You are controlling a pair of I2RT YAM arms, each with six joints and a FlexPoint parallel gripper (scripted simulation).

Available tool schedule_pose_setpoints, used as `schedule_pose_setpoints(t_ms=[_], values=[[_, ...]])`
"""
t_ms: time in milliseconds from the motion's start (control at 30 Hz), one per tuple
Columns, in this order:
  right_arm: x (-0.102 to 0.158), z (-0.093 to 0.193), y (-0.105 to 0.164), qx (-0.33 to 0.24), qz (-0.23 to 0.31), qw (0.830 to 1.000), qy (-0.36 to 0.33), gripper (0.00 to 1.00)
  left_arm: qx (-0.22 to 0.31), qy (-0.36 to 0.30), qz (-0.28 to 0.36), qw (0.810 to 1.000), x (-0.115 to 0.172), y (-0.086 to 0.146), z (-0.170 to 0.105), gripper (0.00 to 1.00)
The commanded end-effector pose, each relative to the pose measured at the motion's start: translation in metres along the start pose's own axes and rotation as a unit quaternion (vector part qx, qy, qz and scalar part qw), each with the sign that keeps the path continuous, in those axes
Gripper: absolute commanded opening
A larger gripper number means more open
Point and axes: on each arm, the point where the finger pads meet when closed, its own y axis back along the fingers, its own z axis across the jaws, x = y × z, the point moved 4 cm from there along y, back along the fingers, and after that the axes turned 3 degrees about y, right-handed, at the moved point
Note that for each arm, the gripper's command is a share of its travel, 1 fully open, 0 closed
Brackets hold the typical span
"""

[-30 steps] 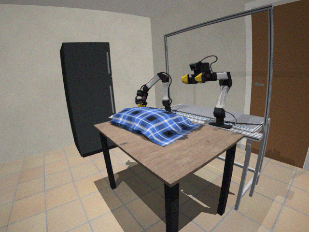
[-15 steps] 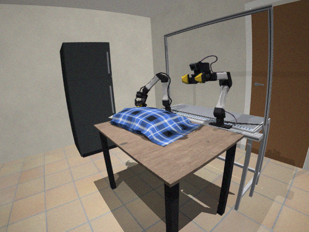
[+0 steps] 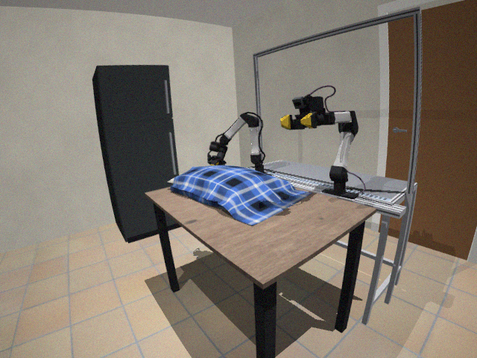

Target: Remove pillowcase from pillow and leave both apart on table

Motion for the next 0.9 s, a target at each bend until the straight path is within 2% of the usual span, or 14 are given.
schedule_pose_setpoints(t_ms=[0, 33, 100, 133, 200, 233, 400, 433, 567, 600, 767, 800, 867], values=[[0.0000, -0.0014, -0.0065, 0.001, 0.003, 1.000, -0.001, 0.40, -0.013, -0.001, -0.011, 1.000, -0.0113, 0.0031, 0.0055, 1.00], [0.0000, -0.0014, -0.0065, 0.001, 0.003, 1.000, -0.001, 0.36, -0.013, -0.001, -0.011, 1.000, -0.0113, 0.0031, 0.0055, 1.00], [-0.0002, -0.0017, -0.0062, 0.001, 0.003, 1.000, -0.001, 0.36, -0.013, -0.001, -0.011, 1.000, -0.0113, 0.0031, 0.0055, 1.00], [-0.0002, -0.0017, -0.0062, 0.001, 0.003, 1.000, -0.001, 0.32, -0.013, -0.001, -0.011, 1.000, -0.0113, 0.0031, 0.0055, 1.00], [-0.0002, -0.0017, -0.0062, 0.001, 0.003, 1.000, -0.001, 0.32, -0.013, -0.001, -0.011, 1.000, -0.0113, 0.0031, 0.0055, 1.00], [-0.0002, -0.0017, -0.0062, 0.001, 0.003, 1.000, -0.001, 0.28, -0.013, -0.001, -0.011, 1.000, -0.0113, 0.0031, 0.0055, 1.00], [-0.0001, -0.0015, -0.0062, 0.001, 0.003, 1.000, -0.001, 0.24, -0.013, -0.001, -0.011, 1.000, -0.0113, 0.0031, 0.0055, 1.00], [-0.0001, -0.0015, -0.0062, 0.001, 0.003, 1.000, -0.001, 0.20, -0.013, -0.001, -0.011, 1.000, -0.0113, 0.0031, 0.0055, 1.00], [-0.0001, -0.0015, -0.0062, 0.001, 0.003, 1.000, -0.001, 0.20, -0.013, -0.001, -0.011, 1.000, -0.0113, 0.0031, 0.0055, 1.00], [-0.0001, -0.0015, -0.0062, 0.001, 0.003, 1.000, -0.001, 0.15, -0.013, -0.001, -0.011, 1.000, -0.0113, 0.0031, 0.0055, 1.00], [-0.0001, -0.0015, -0.0062, 0.001, 0.003, 1.000, -0.001, 0.11, -0.013, -0.001, -0.011, 1.000, -0.0113, 0.0031, 0.0055, 1.00], [-0.0001, -0.0015, -0.0062, 0.001, 0.003, 1.000, -0.001, 0.07, -0.013, -0.001, -0.011, 1.000, -0.0113, 0.0031, 0.0055, 1.00], [-0.0003, -0.0019, -0.0062, 0.002, 0.002, 1.000, -0.001, 0.07, -0.013, -0.001, -0.011, 1.000, -0.0113, 0.0031, 0.0055, 1.00]])
